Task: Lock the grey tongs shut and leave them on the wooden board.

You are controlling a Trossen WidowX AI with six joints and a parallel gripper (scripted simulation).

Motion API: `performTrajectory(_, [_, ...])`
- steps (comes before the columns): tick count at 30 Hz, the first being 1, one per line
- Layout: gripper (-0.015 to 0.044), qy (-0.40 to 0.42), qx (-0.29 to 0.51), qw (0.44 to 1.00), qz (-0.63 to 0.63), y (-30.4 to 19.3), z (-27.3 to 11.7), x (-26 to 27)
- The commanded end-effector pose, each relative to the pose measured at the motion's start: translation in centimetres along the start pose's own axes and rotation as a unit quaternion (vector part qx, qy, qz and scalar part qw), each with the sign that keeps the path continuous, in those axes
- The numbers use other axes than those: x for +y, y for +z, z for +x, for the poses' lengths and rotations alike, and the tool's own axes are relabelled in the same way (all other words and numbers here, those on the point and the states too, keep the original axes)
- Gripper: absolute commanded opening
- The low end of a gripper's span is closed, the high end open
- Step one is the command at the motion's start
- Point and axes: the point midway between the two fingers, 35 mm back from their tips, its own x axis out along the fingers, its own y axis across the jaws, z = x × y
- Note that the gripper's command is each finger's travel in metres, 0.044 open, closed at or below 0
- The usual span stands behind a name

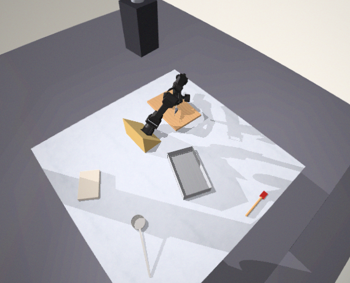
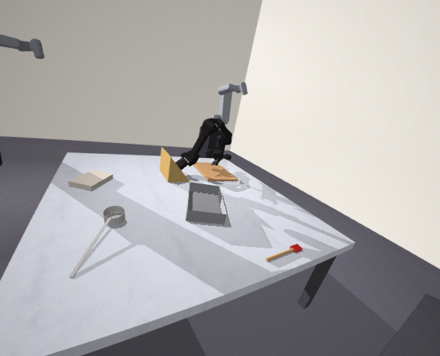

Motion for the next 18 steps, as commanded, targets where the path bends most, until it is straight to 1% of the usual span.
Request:
performTrajectory(1, [-0.0150, -0.002, 0.001, 1.000, -0.001, 0.1, 0.6, -0.1])
performTrajectory(11, [-0.0150, 0.004, 0.007, 1.000, 0.003, 0.2, 2.0, 0.4])
performTrajectory(17, [-0.0150, 0.005, 0.007, 1.000, 0.004, 0.2, 2.1, 0.5])
performTrajectory(18, [-0.0124, 0.007, 0.006, 1.000, 0.006, 0.2, 2.0, 0.6])
